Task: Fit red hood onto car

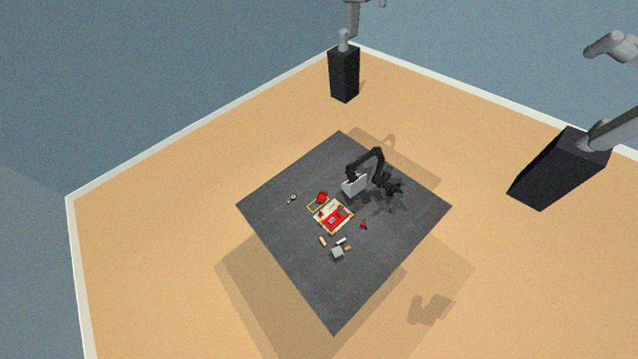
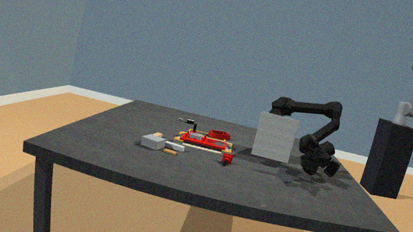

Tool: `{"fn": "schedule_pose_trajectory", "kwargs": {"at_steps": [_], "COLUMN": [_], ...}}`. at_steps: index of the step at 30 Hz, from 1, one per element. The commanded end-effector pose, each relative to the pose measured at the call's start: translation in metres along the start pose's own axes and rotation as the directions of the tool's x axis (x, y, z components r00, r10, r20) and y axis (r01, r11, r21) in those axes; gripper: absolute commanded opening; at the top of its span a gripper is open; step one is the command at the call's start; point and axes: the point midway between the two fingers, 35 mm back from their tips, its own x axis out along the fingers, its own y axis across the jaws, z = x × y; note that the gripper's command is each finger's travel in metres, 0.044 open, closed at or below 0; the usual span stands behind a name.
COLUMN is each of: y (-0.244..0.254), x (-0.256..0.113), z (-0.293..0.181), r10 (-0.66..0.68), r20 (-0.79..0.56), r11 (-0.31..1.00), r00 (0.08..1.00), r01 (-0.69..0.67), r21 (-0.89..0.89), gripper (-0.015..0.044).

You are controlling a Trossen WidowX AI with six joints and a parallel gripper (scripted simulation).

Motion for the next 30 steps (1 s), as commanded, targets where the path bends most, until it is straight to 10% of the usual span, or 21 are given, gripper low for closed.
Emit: {"fn": "schedule_pose_trajectory", "kwargs": {"at_steps": [1,17,30], "y": [0.001,0.195,0.389], "x": [0.001,0.076,0.016], "z": [-0.001,-0.028,0.008], "r10": [0.007,0.484,0.55], "r20": [0.003,0.413,0.763], "r11": [1.0,0.533,-0.361], "r00": [1.0,0.772,0.34], "r01": [-0.007,-0.634,-0.727], "r21": [0.008,0.56,0.584], "gripper": [0.0026,0.044,0.044]}}
